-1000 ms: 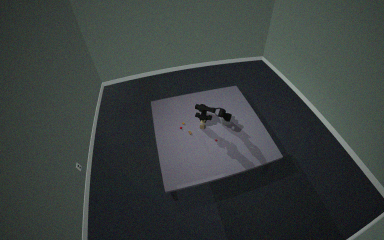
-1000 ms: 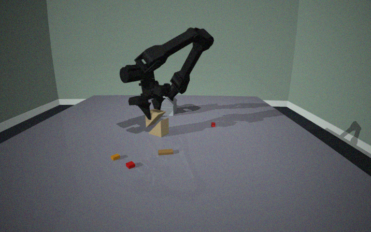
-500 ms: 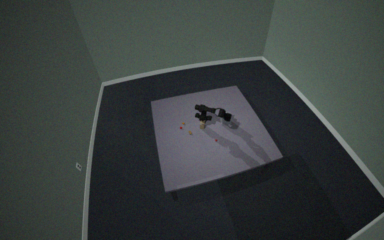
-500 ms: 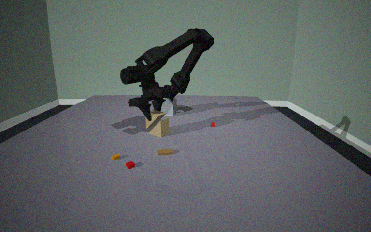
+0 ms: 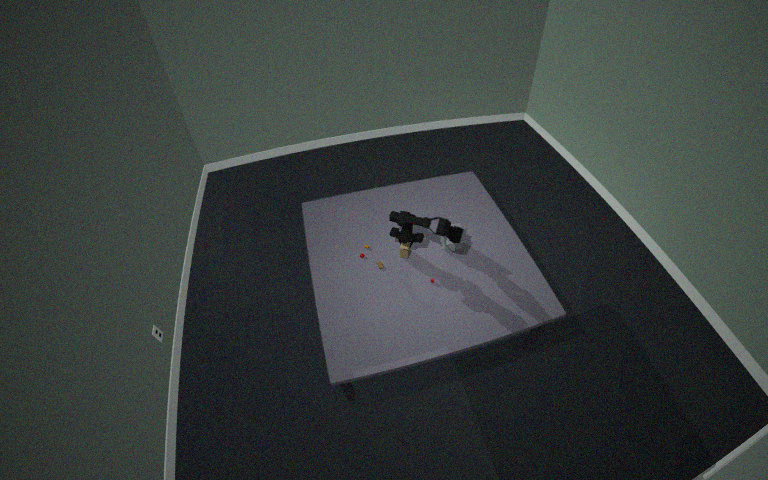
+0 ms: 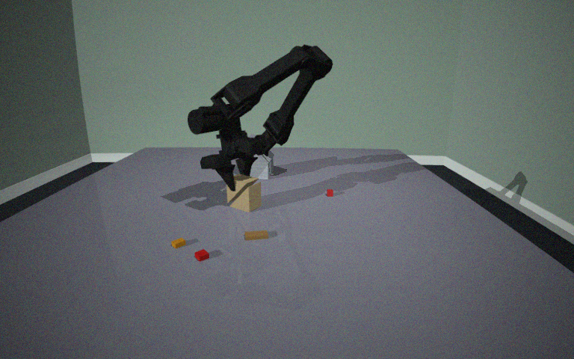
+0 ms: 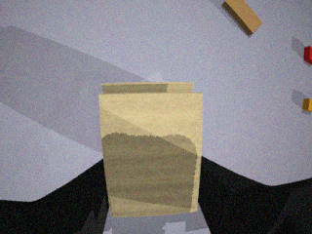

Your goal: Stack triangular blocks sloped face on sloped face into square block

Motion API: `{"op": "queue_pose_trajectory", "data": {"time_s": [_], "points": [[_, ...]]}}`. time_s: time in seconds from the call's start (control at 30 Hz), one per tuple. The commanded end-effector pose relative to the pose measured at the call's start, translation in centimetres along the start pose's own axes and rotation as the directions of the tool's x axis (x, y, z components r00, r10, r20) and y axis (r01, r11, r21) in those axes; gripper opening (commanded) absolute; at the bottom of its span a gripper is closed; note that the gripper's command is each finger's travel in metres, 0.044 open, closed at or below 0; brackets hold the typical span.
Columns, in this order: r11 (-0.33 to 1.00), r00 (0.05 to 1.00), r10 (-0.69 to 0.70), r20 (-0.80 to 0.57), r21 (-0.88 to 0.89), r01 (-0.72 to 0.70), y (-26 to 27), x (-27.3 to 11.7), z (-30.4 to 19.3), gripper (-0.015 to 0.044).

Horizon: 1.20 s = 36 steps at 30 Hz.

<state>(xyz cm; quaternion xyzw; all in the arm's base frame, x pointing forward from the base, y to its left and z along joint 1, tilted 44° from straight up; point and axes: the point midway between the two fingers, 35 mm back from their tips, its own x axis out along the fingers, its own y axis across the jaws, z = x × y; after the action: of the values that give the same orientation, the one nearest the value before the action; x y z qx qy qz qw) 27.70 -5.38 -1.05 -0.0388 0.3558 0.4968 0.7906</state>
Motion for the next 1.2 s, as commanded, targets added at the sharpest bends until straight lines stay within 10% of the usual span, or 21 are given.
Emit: {"op": "queue_pose_trajectory", "data": {"time_s": [0.0,1.17], "points": [[1.0,1.0,0.003,0.003,0.003,-0.003,0.1,0.37,0.11,0.0],[1.0,1.0,0.004,0.005,0.005,-0.004,0.12,0.96,0.27,0.0]]}}
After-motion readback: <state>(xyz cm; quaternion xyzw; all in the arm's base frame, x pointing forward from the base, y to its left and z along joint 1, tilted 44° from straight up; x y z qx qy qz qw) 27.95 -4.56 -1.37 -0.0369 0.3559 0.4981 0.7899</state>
